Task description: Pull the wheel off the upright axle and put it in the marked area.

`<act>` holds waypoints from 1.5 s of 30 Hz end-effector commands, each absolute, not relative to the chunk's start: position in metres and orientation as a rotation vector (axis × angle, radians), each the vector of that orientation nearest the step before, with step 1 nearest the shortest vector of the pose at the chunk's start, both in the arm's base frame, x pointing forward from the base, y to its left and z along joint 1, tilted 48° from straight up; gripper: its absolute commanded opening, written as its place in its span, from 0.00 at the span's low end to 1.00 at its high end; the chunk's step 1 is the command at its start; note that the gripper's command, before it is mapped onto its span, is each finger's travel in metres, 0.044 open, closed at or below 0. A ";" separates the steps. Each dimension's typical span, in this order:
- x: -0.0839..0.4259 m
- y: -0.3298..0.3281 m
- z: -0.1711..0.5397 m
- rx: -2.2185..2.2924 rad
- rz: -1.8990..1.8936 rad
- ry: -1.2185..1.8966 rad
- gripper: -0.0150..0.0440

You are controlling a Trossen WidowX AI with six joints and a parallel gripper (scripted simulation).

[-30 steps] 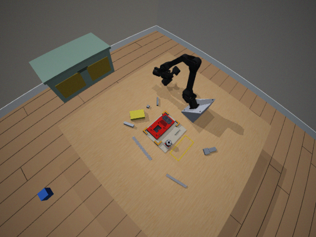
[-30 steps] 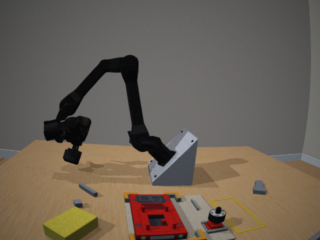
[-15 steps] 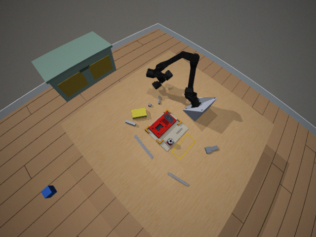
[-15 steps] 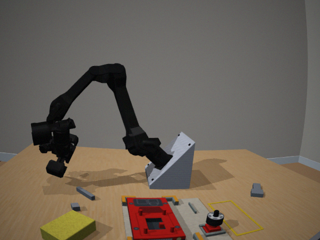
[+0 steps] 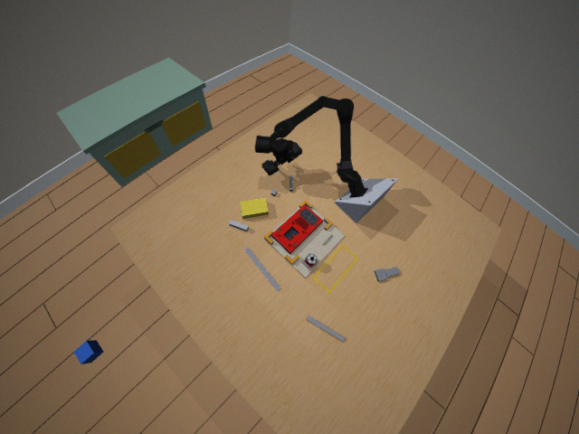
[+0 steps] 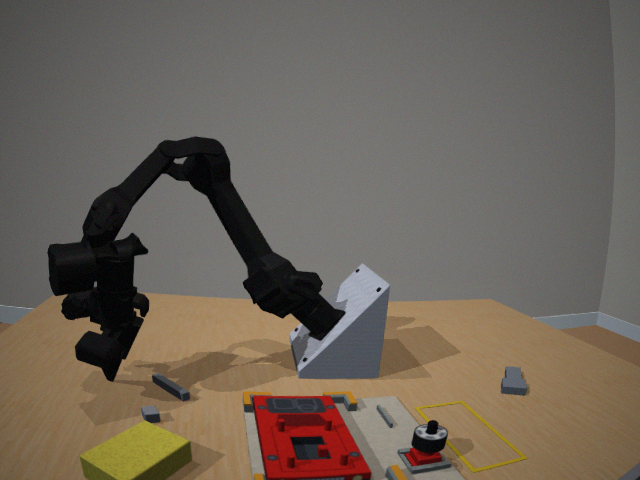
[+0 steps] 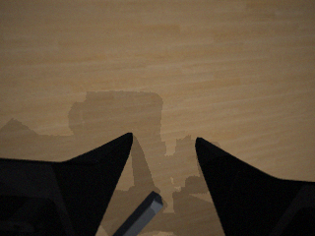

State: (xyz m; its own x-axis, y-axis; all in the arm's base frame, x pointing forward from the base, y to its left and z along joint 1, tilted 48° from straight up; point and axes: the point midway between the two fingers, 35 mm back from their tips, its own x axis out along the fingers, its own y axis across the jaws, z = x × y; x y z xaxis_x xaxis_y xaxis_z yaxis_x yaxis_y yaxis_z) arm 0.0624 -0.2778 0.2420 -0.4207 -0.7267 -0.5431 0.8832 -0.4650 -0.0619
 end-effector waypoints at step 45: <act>0.361 -0.054 0.047 0.680 -1.657 0.642 0.76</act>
